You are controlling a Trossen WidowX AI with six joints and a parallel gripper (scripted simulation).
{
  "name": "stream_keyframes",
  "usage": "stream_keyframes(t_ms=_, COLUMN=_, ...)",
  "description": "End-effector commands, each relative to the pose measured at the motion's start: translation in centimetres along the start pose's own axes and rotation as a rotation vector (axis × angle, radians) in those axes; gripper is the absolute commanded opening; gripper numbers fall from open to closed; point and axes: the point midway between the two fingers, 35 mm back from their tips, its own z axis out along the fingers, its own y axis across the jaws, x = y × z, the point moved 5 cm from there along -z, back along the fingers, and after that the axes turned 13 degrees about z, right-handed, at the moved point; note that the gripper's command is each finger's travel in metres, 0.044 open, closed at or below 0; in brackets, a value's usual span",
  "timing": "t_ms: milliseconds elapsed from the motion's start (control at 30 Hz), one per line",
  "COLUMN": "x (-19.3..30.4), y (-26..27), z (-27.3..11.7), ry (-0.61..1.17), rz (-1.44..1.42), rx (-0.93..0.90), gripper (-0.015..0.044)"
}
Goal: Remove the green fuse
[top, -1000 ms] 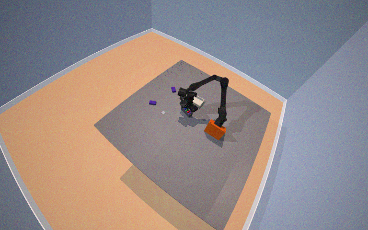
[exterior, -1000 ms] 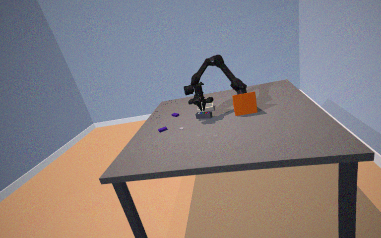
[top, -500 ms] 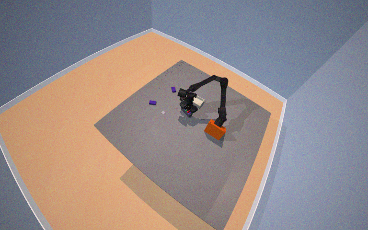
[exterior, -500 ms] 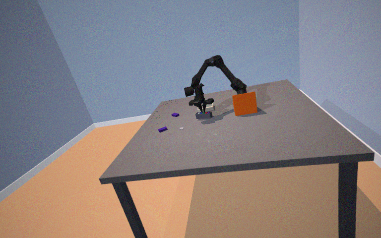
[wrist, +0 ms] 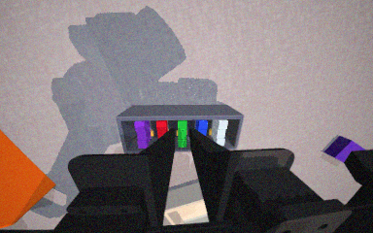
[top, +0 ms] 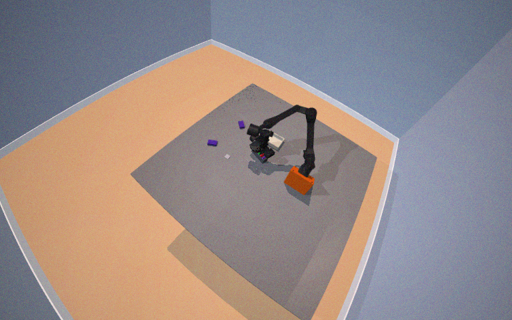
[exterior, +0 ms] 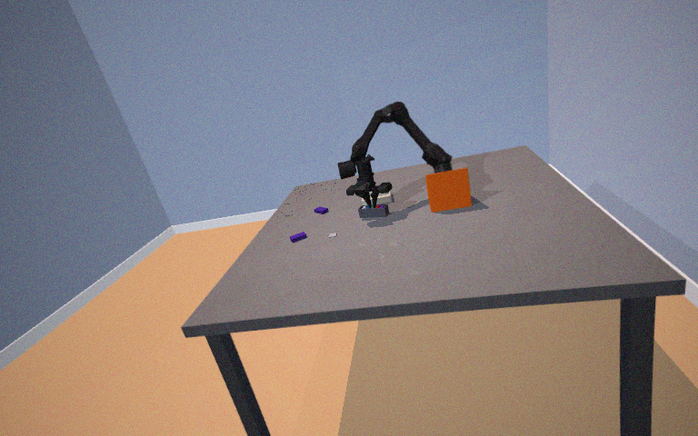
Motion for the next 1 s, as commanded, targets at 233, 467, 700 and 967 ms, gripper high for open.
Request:
stream_keyframes(t_ms=233, x=0.01, y=0.01, z=0.04, ry=0.001, rz=0.0, rx=-0.001, gripper=0.0027)
stream_keyframes(t_ms=467, x=0.01, y=0.01, z=0.03, ry=0.001, rz=0.0, rx=-0.001, gripper=0.0)
stream_keyframes(t_ms=700, x=0.0, y=0.0, z=-0.28, ry=0.0, rz=0.0, rx=-0.001, gripper=0.0)
stream_keyframes(t_ms=967, x=-0.02, y=-0.01, z=-0.67, ry=0.0, rz=-0.001, rx=-0.001, gripper=0.0)
